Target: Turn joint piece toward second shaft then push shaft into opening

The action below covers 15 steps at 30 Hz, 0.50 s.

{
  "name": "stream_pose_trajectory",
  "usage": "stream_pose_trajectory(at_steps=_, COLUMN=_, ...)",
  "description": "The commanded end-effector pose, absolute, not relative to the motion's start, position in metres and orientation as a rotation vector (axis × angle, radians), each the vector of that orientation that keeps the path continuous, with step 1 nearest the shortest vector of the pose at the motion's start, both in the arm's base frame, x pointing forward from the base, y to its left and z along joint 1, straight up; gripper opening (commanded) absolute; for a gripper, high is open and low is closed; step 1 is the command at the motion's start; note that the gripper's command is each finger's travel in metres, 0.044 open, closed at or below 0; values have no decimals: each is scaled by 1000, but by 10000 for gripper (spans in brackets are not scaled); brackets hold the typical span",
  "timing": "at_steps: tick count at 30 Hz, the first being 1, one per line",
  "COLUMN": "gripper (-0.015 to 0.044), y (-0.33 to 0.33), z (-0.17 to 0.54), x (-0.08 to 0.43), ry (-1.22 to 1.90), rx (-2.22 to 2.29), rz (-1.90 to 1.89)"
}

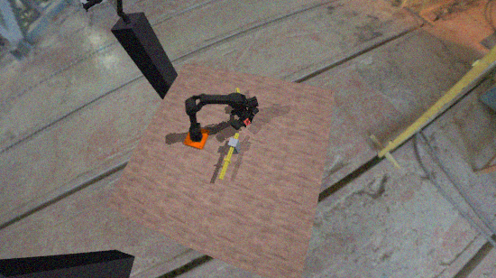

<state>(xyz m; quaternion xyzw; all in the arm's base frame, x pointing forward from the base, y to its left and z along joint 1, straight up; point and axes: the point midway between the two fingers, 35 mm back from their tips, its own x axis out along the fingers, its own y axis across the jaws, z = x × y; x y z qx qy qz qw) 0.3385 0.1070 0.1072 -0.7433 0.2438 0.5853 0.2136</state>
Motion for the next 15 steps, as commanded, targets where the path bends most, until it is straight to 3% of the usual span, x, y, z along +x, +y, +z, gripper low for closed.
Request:
stream_pose_trajectory(at_steps=1, gripper=147, y=107, z=107, x=339, ry=677, rx=-2063, rz=1624)
stream_pose_trajectory(at_steps=6, gripper=147, y=107, z=107, x=339, ry=677, rx=-2063, rz=1624)
stream_pose_trajectory(at_steps=11, gripper=16, y=107, z=107, x=339, ry=677, rx=-2063, rz=1624)
stream_pose_trajectory(at_steps=15, gripper=0, y=107, z=107, x=339, ry=677, rx=-2063, rz=1624)
